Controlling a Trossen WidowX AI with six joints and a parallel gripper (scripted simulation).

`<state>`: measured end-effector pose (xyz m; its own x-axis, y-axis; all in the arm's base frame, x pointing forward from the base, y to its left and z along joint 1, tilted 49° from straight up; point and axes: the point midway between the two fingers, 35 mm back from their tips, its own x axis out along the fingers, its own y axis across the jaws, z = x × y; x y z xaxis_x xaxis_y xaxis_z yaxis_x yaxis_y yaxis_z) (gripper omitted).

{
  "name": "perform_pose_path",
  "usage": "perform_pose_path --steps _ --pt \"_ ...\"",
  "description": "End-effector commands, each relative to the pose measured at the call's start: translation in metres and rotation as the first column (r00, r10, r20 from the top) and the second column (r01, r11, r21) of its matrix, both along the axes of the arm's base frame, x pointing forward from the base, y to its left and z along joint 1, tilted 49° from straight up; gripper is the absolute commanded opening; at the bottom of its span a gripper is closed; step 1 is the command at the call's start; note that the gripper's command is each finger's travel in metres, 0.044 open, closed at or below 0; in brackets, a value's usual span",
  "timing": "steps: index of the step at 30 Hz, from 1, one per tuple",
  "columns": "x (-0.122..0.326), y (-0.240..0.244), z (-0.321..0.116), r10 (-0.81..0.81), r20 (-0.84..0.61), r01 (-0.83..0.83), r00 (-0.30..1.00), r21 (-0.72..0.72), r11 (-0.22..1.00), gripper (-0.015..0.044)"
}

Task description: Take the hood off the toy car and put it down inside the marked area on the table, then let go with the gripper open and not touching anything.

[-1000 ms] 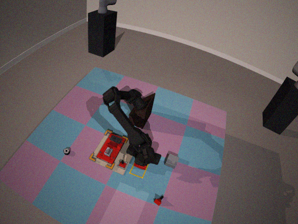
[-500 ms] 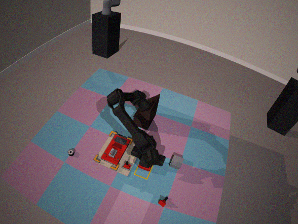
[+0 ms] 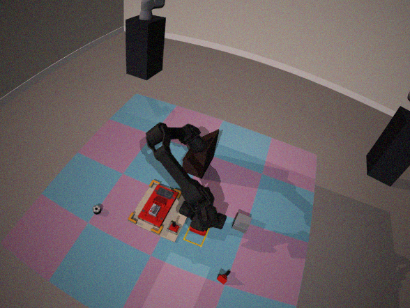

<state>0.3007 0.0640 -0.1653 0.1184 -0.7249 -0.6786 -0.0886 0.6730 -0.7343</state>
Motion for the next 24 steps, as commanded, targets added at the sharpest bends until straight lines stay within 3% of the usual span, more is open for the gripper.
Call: perform_pose_path --steps 1,24 --pt "-0.0012 -0.004 -0.0015 0.002 -0.005 -0.002 1.0 -0.008 1.0 0.0" --pt "-0.0001 -0.0125 -0.0089 0.002 -0.005 -0.002 1.0 -0.009 1.0 0.0"
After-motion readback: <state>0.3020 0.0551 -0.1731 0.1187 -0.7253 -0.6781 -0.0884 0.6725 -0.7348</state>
